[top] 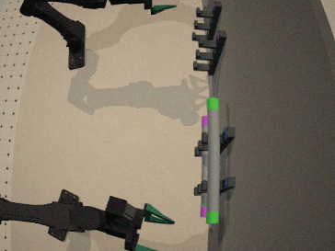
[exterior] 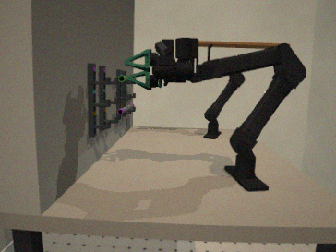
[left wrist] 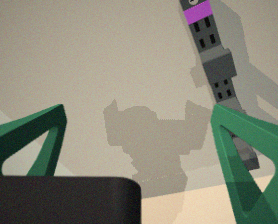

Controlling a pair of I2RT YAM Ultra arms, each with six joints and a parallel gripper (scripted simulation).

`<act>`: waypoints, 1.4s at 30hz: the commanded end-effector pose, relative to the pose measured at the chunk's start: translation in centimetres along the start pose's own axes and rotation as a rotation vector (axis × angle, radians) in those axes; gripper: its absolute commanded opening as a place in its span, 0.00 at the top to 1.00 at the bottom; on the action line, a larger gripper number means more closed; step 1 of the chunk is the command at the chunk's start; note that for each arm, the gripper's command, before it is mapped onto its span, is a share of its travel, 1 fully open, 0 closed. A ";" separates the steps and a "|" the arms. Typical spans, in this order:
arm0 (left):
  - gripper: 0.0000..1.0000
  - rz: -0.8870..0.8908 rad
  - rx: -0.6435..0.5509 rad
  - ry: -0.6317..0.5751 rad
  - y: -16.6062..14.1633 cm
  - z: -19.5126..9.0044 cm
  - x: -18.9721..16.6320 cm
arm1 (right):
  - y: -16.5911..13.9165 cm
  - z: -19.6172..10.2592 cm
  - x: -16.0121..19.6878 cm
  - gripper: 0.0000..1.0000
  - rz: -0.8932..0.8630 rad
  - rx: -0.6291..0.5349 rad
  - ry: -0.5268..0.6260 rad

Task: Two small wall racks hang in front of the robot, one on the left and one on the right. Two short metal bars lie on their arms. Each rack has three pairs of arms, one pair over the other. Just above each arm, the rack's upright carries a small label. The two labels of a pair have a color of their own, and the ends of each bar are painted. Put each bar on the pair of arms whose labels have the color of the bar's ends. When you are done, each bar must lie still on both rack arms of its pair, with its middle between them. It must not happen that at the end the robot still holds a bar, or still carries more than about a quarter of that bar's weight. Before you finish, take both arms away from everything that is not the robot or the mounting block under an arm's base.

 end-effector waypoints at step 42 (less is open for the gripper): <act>0.00 0.549 -0.074 0.013 0.2 -1.3 -6.4 | -1.3 -2.4 9.0 0.00 -0.543 -0.113 0.055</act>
Point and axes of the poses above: on each arm, the point where the finger pads meet when closed, its own z axis out along the fingers, its own x axis across the jaws, y = z × x, the point moved 6 cm from there along -z, back along the fingers, and after that the axes turned 12 degrees about z, right-handed, at the moved point
